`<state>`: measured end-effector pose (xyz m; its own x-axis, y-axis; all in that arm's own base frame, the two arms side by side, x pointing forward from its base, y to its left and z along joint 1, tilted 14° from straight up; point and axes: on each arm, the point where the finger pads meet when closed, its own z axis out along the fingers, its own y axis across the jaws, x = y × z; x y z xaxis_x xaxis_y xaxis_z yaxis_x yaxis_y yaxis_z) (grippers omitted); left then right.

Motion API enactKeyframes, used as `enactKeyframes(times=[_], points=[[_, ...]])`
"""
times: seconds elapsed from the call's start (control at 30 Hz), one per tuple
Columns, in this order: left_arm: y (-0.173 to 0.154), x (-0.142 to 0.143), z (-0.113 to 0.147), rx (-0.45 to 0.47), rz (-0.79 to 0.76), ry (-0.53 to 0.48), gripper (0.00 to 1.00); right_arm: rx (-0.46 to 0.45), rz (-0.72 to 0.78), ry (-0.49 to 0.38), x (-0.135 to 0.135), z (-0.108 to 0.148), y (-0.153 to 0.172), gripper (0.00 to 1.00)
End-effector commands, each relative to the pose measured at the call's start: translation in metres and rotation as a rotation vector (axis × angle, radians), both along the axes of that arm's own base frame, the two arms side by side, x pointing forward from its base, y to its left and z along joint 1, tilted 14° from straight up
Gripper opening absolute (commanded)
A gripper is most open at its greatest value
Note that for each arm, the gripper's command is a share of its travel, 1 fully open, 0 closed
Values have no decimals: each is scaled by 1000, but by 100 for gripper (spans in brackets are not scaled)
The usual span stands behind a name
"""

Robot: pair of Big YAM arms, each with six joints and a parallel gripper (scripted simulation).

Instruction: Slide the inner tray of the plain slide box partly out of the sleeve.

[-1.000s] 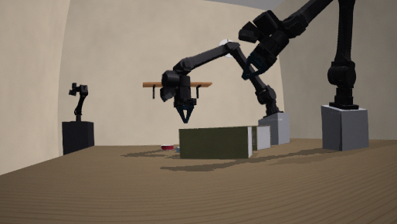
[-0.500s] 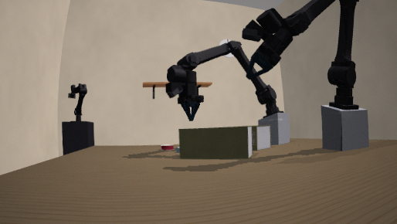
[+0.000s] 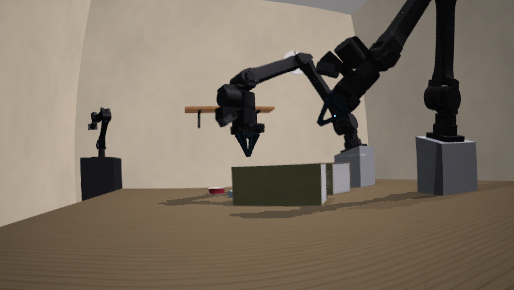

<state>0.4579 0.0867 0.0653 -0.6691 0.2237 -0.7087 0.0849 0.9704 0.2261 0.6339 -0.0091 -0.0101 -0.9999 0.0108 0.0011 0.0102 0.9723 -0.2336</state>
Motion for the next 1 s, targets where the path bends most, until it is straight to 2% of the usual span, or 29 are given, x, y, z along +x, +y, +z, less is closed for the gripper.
enactKeyframes(times=[0.0, 0.1, 0.33, 0.57, 0.67, 0.7, 0.73, 0.8, 0.97], points=[[-23, -3, -31, 11, -63, -25, 0, 0, -12, -3, 10, -5, -3, 0], [-25, 2, -29, 4, -58, -52, 0, 0, -12, -3, 10, -5, -3, 0], [-71, -37, -77, -2, -174, -74, 0, 0, -12, -3, 10, -5, -3, 0], [-108, -83, -103, -18, -277, -103, 0, 0, -12, -3, 10, -5, -3, 0], [-111, -85, -102, -25, -277, -121, 0, 0, -12, -3, 10, -5, -3, 0], [-106, -57, -107, -34, -257, -157, 0, 0, -12, -3, 10, -5, -3, 0], [-101, -49, -116, -26, -254, -161, 0, 0, -12, -3, 10, -5, -3, 0], [-121, -69, -125, -18, -322, -148, 0, 0, -12, -3, 10, -5, -3, 0], [-128, -70, -153, -24, -346, -151, 0, 0, -12, -3, 10, -5, -3, 0]])
